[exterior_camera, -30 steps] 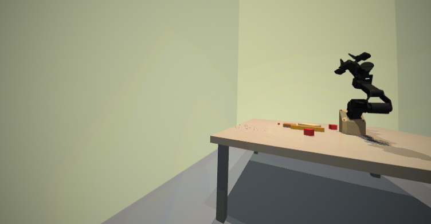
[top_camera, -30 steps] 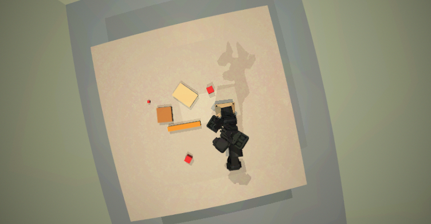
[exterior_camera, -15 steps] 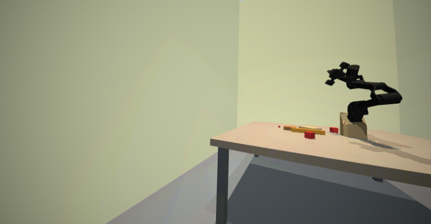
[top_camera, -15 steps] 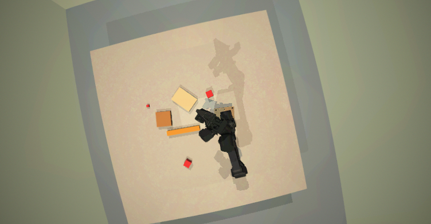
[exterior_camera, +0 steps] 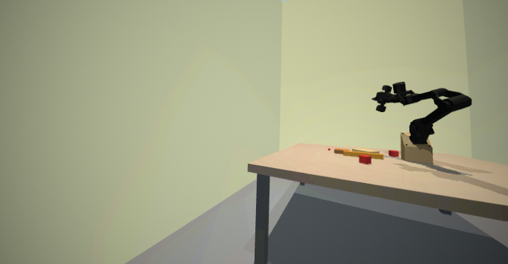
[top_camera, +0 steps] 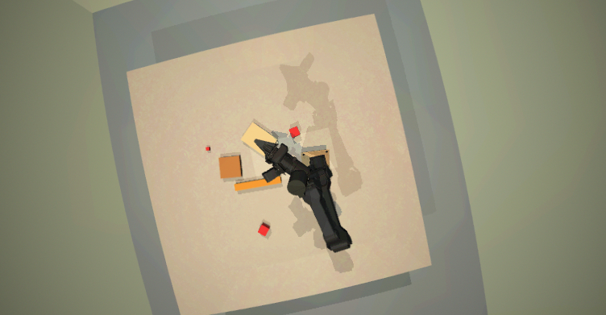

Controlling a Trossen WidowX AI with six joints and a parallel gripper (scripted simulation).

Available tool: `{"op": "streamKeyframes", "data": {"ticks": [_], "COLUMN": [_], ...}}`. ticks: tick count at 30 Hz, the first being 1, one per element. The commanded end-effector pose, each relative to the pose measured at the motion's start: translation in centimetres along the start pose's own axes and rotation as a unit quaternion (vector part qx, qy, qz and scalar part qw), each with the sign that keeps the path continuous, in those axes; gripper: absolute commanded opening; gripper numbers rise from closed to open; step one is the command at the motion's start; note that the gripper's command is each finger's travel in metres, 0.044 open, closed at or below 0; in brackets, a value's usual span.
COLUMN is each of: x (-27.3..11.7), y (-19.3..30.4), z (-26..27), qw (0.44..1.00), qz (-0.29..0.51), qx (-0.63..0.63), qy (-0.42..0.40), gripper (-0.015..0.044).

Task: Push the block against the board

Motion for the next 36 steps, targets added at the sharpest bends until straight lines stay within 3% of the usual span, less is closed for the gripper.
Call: {"op": "streamKeyframes", "data": {"ticks": [1,18,36], "x": [1.4,3.7,0.8], "y": [-0.6,-3.5,-5.7], "z": [2.4,13.1,23.1], "qw": [0.997,0.934,0.786], "qz": [-0.015,-0.071,-0.116], "qx": [-0.006,-0.035,-0.063], "qy": [-0.07,-0.348,-0.603], "gripper": [0.0,0.0,0.0]}}
Point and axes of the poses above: the point midway between the two fingers, 35 mm back from their tips, its own x axis out along the fingers, its own z axis across the jaws, y = z × x, the point moved 4 cm from there along -x, back along the fingers, and after that the axes turned 14 degrees about -x, right-handed, at the moved point
